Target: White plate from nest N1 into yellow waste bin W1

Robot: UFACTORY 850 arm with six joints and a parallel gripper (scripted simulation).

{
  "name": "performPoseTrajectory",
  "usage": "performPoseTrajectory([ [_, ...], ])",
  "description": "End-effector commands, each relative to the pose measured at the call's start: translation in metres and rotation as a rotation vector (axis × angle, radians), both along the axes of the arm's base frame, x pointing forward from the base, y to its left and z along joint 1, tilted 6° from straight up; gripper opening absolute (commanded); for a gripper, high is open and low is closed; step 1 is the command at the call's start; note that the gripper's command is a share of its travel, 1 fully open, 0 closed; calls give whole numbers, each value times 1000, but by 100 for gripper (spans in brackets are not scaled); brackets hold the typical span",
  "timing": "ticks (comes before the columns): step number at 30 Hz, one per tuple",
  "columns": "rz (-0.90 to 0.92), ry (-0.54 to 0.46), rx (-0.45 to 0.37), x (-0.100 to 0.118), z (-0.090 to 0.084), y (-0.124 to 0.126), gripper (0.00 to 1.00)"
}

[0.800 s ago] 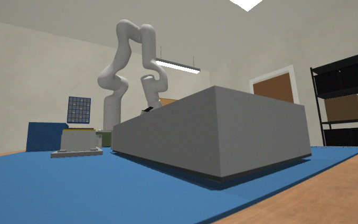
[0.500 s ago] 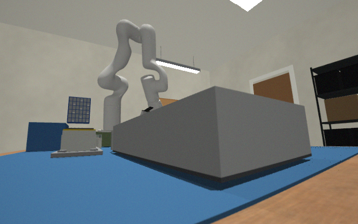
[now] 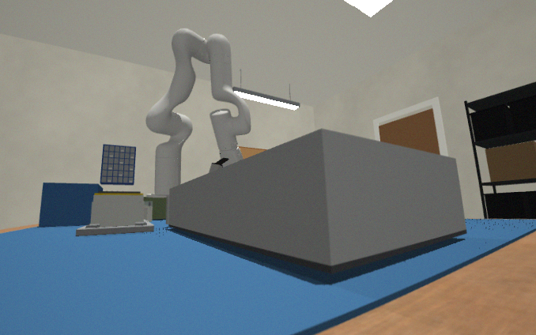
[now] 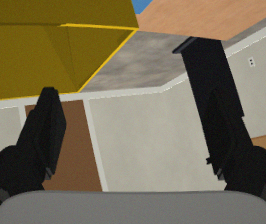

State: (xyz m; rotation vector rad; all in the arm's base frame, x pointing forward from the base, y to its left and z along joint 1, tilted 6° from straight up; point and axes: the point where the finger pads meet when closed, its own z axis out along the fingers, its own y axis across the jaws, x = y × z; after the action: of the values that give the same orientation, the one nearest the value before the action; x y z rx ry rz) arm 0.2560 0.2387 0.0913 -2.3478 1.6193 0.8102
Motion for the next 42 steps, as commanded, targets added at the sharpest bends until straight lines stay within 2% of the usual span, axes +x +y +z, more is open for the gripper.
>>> performPoseTrajectory([
  [1, 68, -44, -1, 10, 6, -15, 100],
  [10, 167, -111, -8, 23, 12, -35, 100],
  [21, 352, -239, -34, 49, 25, -76, 100],
  [27, 406, -276, -46, 57, 29, -90, 100],
  [42, 620, -415, -107, 91, 48, -145, 100],
])
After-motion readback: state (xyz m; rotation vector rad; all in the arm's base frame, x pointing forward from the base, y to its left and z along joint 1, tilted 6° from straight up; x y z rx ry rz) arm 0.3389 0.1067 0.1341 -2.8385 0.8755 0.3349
